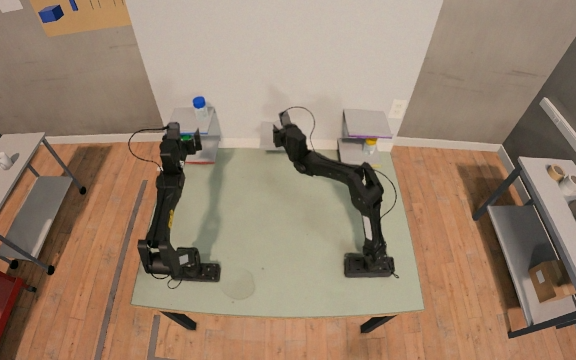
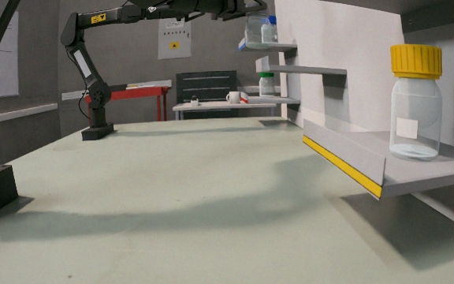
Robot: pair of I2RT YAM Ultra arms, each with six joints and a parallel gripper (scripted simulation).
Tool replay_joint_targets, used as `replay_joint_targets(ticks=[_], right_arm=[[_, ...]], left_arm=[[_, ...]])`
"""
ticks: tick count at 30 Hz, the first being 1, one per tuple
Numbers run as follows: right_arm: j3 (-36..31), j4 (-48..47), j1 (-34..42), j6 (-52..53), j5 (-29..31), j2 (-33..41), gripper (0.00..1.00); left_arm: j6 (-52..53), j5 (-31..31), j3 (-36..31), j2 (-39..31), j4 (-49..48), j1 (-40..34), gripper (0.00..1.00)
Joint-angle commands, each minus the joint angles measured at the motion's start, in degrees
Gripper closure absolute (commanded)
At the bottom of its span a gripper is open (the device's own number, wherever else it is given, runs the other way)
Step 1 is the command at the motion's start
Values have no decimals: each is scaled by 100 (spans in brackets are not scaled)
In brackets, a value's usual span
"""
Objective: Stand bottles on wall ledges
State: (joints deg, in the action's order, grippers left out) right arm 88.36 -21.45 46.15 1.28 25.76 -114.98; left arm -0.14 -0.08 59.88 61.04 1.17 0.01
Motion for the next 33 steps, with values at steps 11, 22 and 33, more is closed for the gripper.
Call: replay_joint_targets(ticks=[11,22,33], right_arm=[[1326,-167,-264,56,-276,-659,50],[1583,-124,-287,62,-252,-776,50],[1514,-299,-289,62,-263,-785,50]], left_arm=[[14,8,41,-120,-144,-1,0],[14,8,41,-120,-144,-1,0],[14,8,41,-120,-144,-1,0]])
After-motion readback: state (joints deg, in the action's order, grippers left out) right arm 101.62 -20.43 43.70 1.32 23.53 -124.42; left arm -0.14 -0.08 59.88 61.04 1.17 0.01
